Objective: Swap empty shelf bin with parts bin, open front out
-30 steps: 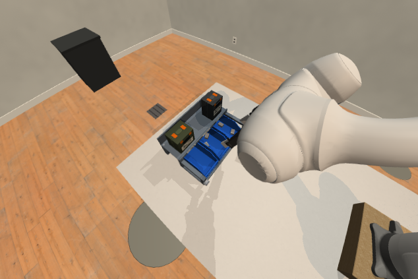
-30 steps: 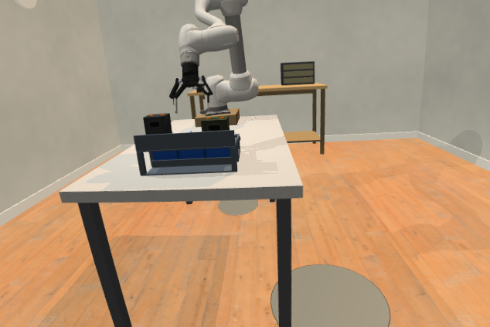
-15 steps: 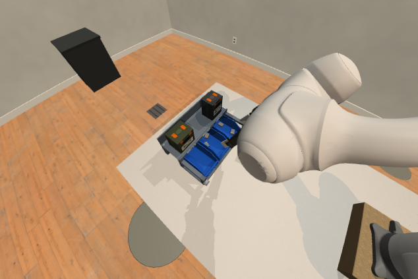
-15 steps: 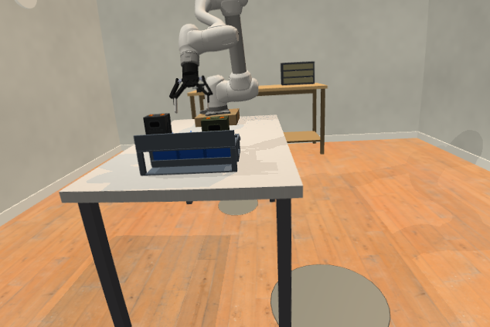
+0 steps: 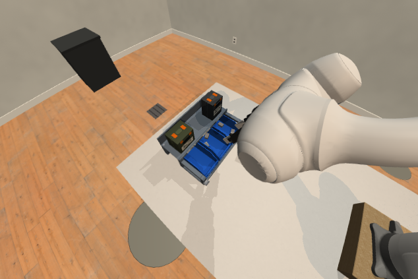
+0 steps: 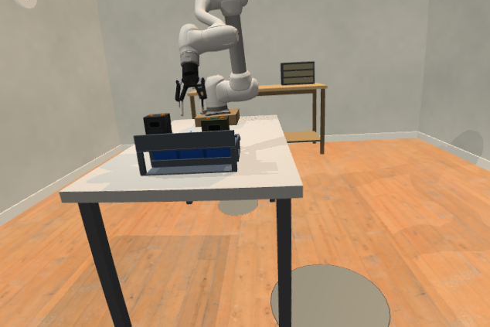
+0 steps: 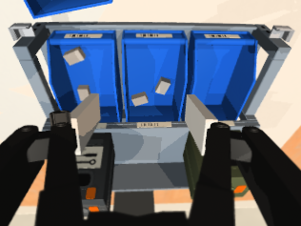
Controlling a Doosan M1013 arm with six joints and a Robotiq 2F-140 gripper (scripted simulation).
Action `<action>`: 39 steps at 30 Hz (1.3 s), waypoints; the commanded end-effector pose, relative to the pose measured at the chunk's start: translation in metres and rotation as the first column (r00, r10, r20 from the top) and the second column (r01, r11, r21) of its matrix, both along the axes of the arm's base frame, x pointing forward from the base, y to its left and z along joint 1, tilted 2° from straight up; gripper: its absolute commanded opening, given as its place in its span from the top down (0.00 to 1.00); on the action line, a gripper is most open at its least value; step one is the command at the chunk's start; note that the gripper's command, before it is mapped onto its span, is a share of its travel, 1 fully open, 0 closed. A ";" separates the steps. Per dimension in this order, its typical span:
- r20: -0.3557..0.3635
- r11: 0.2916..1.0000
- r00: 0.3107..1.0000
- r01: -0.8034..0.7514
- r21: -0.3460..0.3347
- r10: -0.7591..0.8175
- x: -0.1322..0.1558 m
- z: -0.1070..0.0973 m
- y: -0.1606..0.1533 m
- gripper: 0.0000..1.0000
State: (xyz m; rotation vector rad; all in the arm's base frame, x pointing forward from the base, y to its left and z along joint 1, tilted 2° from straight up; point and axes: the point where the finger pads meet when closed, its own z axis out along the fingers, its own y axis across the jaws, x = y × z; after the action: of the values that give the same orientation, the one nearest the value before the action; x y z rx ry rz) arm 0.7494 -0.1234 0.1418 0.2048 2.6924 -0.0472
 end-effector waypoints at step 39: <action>-0.059 1.000 0.998 0.001 0.005 -0.001 0.000 0.000 0.000 0.90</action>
State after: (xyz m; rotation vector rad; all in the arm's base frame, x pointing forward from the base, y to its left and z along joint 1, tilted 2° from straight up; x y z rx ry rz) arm 0.7493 -0.1234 0.1417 0.2065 2.7171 -0.0473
